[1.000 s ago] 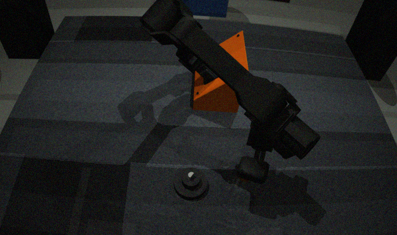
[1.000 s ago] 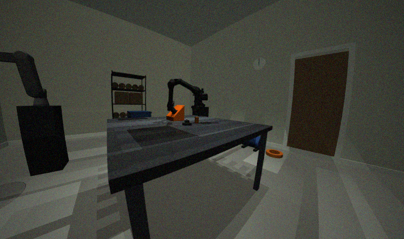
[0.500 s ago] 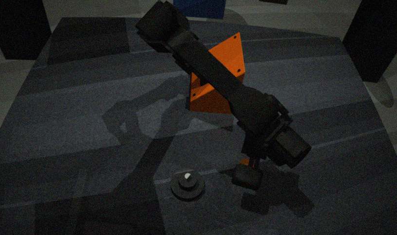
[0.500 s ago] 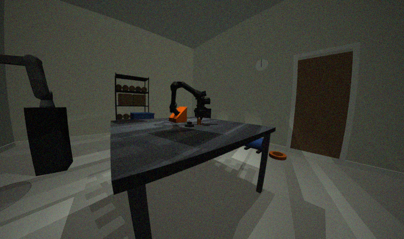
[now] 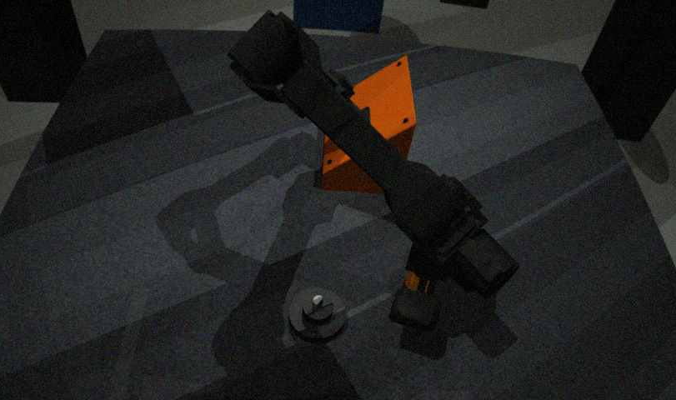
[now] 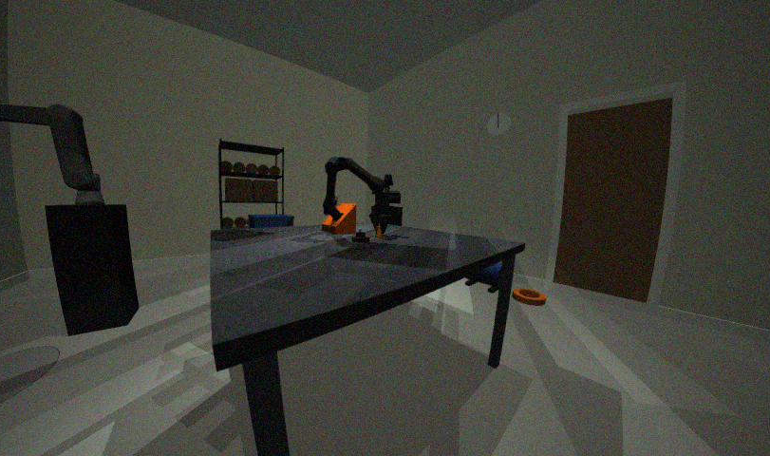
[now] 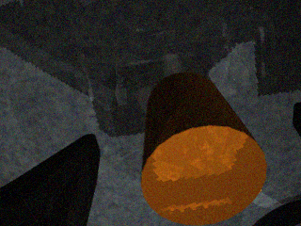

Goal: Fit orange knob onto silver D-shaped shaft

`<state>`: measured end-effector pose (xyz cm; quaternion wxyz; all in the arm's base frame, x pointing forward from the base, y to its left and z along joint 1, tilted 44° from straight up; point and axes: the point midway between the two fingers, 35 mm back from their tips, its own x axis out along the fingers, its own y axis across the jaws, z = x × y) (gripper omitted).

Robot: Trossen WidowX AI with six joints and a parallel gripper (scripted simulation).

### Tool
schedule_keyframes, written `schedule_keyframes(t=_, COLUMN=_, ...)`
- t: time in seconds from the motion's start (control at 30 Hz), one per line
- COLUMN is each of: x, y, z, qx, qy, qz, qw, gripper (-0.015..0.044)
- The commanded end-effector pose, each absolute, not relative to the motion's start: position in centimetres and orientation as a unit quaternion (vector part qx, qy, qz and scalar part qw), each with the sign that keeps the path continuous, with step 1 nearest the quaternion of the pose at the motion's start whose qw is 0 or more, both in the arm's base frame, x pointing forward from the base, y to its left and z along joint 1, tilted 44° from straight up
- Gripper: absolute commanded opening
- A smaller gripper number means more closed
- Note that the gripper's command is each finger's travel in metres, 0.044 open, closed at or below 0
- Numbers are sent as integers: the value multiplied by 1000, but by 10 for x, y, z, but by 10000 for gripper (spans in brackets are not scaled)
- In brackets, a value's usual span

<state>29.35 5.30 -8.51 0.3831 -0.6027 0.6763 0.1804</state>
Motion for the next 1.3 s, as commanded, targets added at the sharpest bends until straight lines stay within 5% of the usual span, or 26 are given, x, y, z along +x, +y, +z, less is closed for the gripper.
schedule_keyframes(t=0.0, x=292, y=47, z=-90, qx=-605, qy=677, qz=180, qw=378, gripper=440)
schedule_keyframes(t=0.3, x=291, y=39, z=-98, qx=-606, qy=677, qz=179, qw=378, gripper=440)
schedule_keyframes(t=0.63, x=291, y=39, z=-98, qx=-606, qy=677, qz=179, qw=378, gripper=177)
schedule_keyframes(t=0.83, x=291, y=39, z=-98, qx=-606, qy=677, qz=179, qw=378, gripper=138)
schedule_keyframes(t=1.0, x=294, y=52, z=-88, qx=-605, qy=676, qz=181, qw=379, gripper=6)
schedule_keyframes(t=1.27, x=297, y=92, z=-50, qx=-604, qy=675, qz=183, qw=381, gripper=0)
